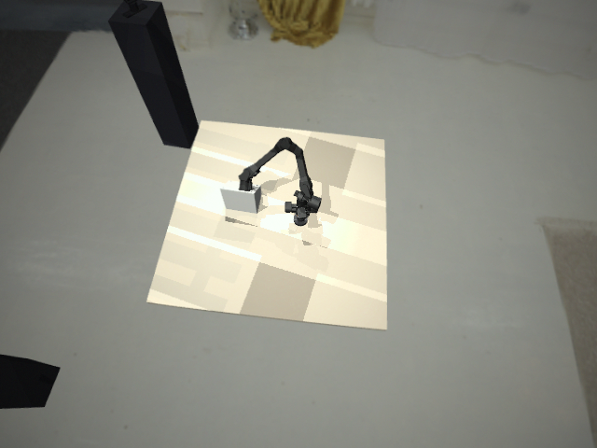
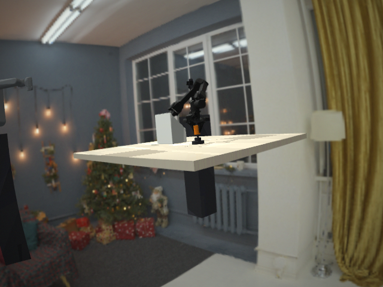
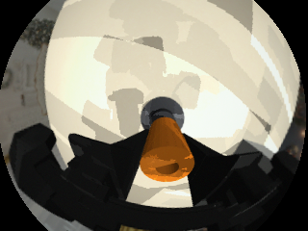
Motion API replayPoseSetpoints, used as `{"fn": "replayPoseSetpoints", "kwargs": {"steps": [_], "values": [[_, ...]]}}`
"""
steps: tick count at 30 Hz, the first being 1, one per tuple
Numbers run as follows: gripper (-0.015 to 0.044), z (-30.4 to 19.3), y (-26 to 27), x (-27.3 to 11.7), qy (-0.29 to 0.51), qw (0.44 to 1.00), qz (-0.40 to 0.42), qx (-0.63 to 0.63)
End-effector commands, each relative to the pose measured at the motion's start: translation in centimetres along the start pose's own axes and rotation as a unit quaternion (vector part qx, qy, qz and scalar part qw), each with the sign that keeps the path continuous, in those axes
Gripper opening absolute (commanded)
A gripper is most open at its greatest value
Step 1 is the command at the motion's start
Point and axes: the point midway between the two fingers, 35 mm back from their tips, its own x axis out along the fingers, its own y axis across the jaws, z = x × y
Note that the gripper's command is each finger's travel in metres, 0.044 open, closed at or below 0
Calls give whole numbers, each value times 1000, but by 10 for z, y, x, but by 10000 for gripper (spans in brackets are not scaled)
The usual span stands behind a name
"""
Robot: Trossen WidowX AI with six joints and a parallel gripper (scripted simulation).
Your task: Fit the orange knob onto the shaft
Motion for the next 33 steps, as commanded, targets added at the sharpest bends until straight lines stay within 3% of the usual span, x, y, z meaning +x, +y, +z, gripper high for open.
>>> {"fn": "replayPoseSetpoints", "kwargs": {"steps": [1, 33], "values": [[0, 1, 2, 0, -1, 998, 0, 55], [0, 0, -1, 4, -1, 998, 0, 57]]}}
